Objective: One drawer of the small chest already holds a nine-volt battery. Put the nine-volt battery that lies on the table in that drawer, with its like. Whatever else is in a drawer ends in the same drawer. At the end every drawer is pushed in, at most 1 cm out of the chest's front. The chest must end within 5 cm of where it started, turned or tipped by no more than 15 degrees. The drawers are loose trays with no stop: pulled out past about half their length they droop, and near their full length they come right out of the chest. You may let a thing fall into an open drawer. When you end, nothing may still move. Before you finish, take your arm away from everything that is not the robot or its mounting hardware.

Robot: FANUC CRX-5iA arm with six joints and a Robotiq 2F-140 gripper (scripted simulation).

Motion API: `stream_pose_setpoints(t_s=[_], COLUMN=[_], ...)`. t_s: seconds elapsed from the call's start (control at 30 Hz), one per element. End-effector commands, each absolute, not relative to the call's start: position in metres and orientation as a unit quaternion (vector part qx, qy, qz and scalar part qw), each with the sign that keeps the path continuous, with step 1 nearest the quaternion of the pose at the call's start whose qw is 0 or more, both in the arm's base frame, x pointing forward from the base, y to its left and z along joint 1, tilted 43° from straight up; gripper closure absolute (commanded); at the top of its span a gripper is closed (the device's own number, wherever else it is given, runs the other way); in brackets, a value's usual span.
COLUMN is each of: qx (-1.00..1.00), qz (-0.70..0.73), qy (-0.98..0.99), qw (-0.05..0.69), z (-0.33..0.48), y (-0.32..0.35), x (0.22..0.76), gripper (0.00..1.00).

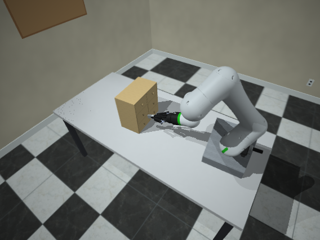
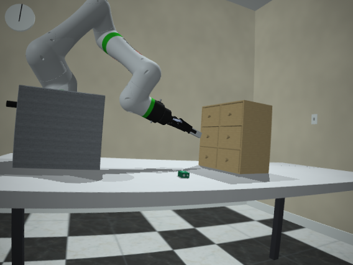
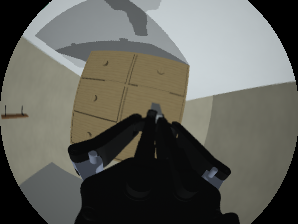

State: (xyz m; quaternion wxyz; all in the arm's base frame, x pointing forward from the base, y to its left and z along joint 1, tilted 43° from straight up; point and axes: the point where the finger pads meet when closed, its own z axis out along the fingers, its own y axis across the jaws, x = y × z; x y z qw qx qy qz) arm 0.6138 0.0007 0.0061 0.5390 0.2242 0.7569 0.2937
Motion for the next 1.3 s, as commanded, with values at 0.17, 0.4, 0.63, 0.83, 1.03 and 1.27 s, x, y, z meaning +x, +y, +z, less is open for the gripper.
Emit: stream_pose_setpoints(t_s=[0.17, 0.4, 0.63, 0.83, 1.03, 1.27], qx=[0.224, 0.224, 0.224, 0.224, 0.223, 0.22], qz=[0.294, 0.294, 0.294, 0.294, 0.294, 0.298], qy=[0.757, 0.757, 0.757, 0.757, 0.758, 0.764], qw=[0.539, 0.539, 0.539, 0.539, 0.538, 0.529], z=[0.006, 0.009, 0.019, 0.02, 0.021, 0.022], y=[0.002, -0.001, -0.009, -0.01, -0.01, -0.011], x=[0.595, 0.584, 0.551, 0.545, 0.545, 0.543], gripper=[1.0, 1.0, 1.0, 1.0, 1.0, 1.0])
